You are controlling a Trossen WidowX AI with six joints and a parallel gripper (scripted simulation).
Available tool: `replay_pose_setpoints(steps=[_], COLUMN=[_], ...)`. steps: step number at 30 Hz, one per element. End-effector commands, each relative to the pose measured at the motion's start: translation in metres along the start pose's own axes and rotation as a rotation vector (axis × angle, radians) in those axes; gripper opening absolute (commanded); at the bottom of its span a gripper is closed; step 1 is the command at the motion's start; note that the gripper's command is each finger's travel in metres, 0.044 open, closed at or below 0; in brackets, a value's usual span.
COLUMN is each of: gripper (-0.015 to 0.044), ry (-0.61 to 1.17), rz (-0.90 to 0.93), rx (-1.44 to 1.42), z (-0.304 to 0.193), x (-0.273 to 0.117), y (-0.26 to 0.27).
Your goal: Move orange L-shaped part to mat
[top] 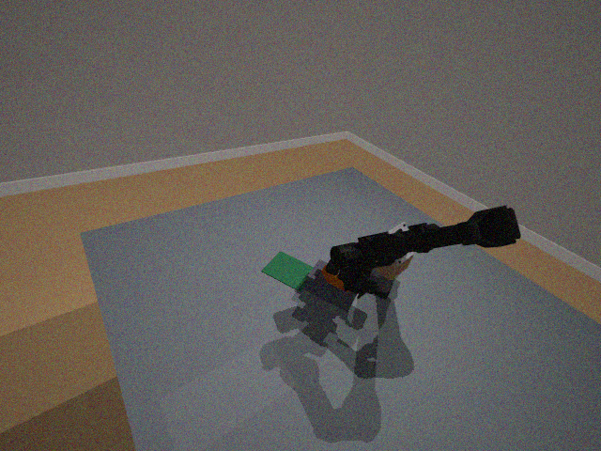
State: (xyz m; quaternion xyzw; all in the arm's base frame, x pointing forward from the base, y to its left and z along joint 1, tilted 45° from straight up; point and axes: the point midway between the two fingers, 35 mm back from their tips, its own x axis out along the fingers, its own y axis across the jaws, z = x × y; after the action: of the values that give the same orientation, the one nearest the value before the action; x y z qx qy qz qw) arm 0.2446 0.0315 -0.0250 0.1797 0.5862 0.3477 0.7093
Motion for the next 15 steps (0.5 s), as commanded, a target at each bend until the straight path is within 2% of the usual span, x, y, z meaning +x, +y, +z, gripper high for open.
replay_pose_setpoints(steps=[1, 12, 15], gripper=[0.0180, 0.0180, 0.0180], ry=[0.001, 0.007, 0.008], rz=[-0.001, -0.002, -0.009], rx=[0.000, 0.007, 0.008], z=[0.000, -0.002, 0.000], x=[0.000, -0.014, -0.034], y=[0.000, 0.011, 0.006])
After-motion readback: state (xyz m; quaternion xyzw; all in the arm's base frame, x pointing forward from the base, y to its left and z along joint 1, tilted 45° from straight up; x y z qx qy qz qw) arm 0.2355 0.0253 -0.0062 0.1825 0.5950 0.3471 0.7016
